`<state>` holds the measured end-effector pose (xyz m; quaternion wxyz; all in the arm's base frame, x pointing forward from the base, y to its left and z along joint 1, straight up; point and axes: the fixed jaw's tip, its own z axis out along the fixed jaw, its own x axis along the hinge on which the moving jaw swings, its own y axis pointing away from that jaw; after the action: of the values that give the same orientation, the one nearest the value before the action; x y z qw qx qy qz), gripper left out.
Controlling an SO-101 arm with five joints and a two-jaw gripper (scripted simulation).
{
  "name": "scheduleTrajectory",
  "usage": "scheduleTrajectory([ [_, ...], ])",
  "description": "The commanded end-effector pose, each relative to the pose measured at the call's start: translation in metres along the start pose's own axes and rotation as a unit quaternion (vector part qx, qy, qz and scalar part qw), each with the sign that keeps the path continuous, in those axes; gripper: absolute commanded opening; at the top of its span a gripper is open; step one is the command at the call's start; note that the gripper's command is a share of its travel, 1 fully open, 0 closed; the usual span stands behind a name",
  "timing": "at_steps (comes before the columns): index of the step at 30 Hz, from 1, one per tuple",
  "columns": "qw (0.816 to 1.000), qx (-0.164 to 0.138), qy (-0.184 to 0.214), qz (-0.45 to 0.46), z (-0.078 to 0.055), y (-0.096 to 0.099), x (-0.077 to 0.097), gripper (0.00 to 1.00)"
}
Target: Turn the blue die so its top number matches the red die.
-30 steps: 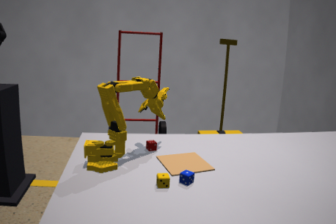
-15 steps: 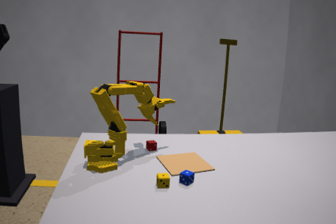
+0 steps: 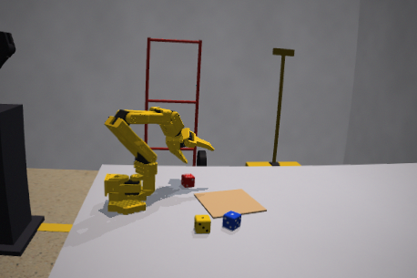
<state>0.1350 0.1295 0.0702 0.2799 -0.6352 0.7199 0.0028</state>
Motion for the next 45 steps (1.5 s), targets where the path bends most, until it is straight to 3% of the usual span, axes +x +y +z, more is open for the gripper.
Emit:
scheduleTrajectory([
  [1,0.997,0.022,-0.034,0.065,-0.007,-0.005,-0.009,0.49],
  [12,0.972,0.008,-0.023,0.235,-0.002,0.009,0.005,0.42],
  [23,0.946,0.002,-0.015,0.323,0.002,0.016,0.012,0.38],
  [29,0.934,0.0,-0.012,0.356,0.003,0.019,0.015,0.36],
  [45,0.926,-0.001,-0.01,0.378,0.004,0.02,0.017,0.35],
])
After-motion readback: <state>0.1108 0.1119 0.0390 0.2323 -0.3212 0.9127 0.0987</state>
